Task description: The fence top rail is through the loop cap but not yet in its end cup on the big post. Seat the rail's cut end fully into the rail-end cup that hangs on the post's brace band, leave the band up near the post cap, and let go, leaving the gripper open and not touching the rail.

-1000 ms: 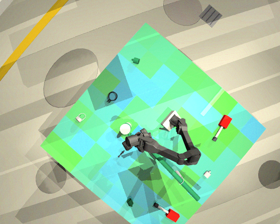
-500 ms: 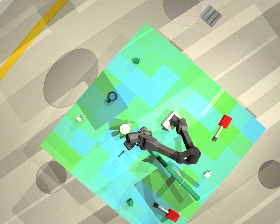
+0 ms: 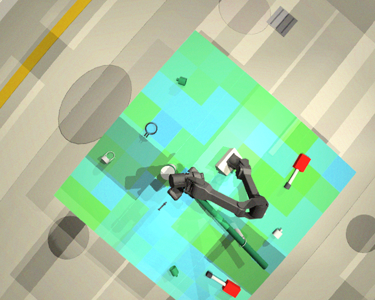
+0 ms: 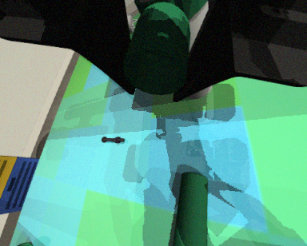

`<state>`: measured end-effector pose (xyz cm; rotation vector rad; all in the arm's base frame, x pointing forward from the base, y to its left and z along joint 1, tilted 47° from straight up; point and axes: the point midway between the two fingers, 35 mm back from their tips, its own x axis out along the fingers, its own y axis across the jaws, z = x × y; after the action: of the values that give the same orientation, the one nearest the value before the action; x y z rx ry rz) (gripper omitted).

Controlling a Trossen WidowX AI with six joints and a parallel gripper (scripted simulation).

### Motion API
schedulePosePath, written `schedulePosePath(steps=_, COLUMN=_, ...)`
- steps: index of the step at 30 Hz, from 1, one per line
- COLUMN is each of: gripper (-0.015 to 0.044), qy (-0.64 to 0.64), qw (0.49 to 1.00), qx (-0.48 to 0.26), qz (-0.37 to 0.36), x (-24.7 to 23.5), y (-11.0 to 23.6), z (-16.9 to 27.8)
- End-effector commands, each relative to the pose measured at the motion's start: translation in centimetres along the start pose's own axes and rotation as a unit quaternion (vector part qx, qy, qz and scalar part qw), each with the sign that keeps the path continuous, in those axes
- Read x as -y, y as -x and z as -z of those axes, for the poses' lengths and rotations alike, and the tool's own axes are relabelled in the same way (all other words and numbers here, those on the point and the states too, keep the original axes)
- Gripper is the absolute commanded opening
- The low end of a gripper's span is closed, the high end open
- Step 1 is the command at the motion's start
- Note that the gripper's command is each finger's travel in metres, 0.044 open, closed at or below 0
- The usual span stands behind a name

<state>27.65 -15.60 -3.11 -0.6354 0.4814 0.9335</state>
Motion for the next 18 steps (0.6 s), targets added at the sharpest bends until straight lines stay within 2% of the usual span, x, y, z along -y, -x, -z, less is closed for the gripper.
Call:
schedulePosePath(steps=1, gripper=0.0000, qy=0.018, qw=1.000, qx=0.011, qz=0.000, x=-0.32, y=0.15, z=0.04)
schedulePosePath(steps=18, gripper=0.0000, qy=0.014, qw=1.000, qx=0.008, qz=0.000, x=-0.24, y=0.10, z=0.03)
